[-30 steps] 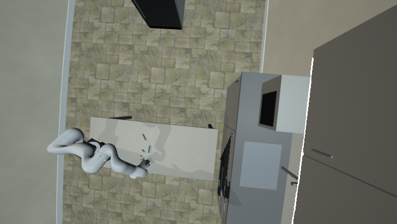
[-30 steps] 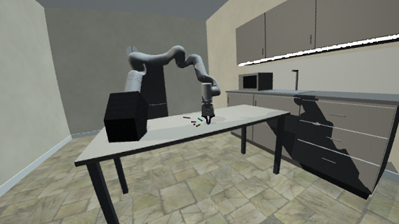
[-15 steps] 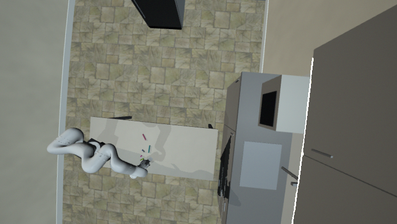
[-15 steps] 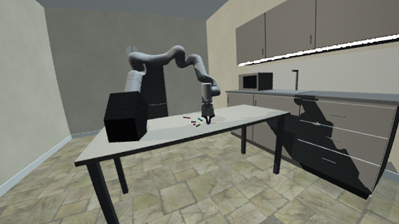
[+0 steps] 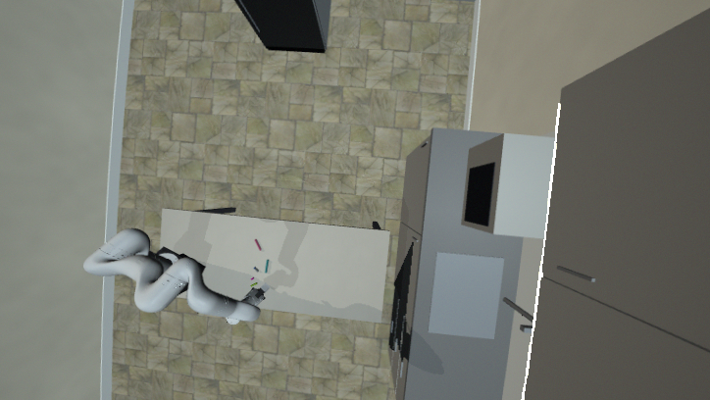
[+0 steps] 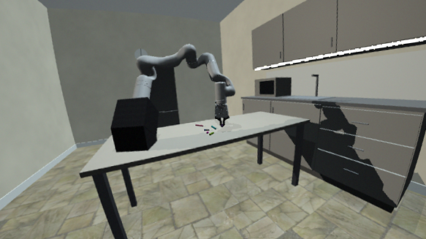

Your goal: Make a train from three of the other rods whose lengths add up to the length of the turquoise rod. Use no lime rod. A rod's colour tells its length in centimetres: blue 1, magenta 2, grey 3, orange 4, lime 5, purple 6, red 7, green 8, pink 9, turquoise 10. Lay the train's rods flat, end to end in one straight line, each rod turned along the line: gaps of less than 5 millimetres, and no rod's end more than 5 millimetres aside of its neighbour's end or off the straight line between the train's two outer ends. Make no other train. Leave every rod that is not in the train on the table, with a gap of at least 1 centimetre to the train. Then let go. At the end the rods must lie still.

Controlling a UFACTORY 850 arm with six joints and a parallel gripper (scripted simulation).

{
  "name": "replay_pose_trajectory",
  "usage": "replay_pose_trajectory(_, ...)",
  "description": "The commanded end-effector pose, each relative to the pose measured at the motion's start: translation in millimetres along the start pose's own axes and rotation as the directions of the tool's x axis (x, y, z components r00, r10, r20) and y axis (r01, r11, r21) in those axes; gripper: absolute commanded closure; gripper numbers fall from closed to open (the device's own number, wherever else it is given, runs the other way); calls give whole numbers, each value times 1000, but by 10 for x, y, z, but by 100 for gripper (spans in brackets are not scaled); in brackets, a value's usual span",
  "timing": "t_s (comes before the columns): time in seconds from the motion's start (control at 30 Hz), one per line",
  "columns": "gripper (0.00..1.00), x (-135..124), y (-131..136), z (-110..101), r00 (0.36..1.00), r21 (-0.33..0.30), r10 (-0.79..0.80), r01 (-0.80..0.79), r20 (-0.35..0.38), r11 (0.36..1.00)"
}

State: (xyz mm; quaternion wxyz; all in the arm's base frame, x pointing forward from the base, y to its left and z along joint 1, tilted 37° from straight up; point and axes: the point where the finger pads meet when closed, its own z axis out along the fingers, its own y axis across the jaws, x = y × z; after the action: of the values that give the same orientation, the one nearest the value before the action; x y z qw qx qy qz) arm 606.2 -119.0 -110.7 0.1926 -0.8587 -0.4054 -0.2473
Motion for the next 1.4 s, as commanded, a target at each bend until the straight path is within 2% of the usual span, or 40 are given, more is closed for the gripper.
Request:
replay_pose_trajectory(0.0, 96, 5, 2, -315, 1000, -1, 0, 0, 0, 1000)
replay_pose_trajectory(0.13, 96, 5, 2, -496, 1000, -1, 0, 0, 0, 1000)
replay_pose_trajectory(0.77, 96, 16, -14, -532, 1000, -1, -30, 30, 0, 1000)
replay_pose_trajectory(1.03, 96, 107, -165, -528, 955, -1, -298, 298, -3, 955)
replay_pose_trajectory(1.27, 96, 182, -301, -527, 856, -2, -517, 517, -3, 856)
replay_pose_trajectory(1.33, 96, 182, -301, -527, 856, -2, -517, 517, -3, 856)
replay_pose_trajectory(1.37, 96, 203, -343, -527, 816, -3, -578, 578, -3, 816)
